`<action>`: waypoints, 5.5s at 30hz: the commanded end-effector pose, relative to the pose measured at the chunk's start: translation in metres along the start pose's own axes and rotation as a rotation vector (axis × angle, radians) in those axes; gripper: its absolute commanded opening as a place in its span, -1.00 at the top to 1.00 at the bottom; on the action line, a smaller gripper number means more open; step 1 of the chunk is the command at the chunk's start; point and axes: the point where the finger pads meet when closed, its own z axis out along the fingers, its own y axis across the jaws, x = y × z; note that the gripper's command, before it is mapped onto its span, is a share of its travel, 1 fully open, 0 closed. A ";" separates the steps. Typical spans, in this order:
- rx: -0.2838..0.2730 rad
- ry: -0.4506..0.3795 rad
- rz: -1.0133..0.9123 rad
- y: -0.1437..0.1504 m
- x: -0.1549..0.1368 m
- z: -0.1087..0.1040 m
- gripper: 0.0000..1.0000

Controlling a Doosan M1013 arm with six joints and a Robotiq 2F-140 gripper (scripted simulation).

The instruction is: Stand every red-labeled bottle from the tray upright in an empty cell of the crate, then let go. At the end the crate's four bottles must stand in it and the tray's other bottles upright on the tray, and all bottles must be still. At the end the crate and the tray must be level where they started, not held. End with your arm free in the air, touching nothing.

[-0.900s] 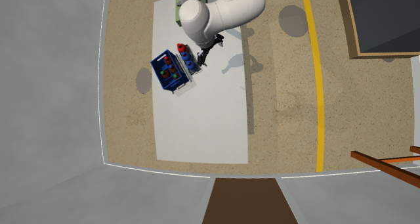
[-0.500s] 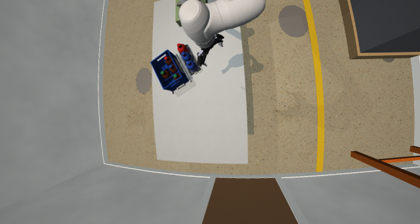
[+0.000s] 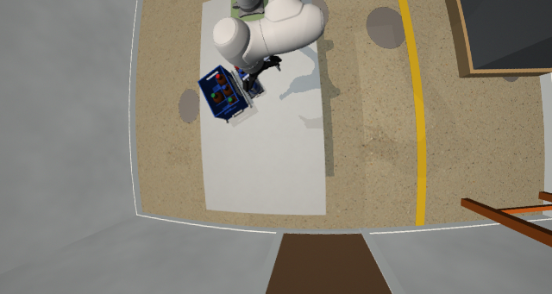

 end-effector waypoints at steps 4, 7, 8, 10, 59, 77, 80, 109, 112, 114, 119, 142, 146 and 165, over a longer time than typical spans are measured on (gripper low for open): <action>0.000 0.008 0.221 0.082 -0.038 0.022 -1.00; 0.000 0.008 0.221 0.082 -0.038 0.022 -1.00; 0.001 0.011 0.308 0.112 -0.056 0.030 -1.00; 0.001 0.011 0.308 0.112 -0.056 0.030 -1.00; 0.001 0.030 0.969 0.302 -0.248 0.096 1.00; 0.001 0.030 0.988 0.172 -0.282 0.090 1.00; 0.002 0.030 1.000 0.130 -0.298 0.096 1.00; 0.002 0.030 1.002 0.055 -0.325 0.103 0.24; 0.002 0.030 1.002 0.055 -0.325 0.103 0.24; 0.002 0.030 1.002 0.055 -0.325 0.103 0.24; 0.002 0.030 1.002 0.055 -0.325 0.103 0.24; 0.001 0.030 1.003 0.055 -0.325 0.115 0.24; 0.001 0.030 1.003 0.055 -0.325 0.119 0.24; 0.001 0.030 1.003 0.055 -0.323 0.141 0.24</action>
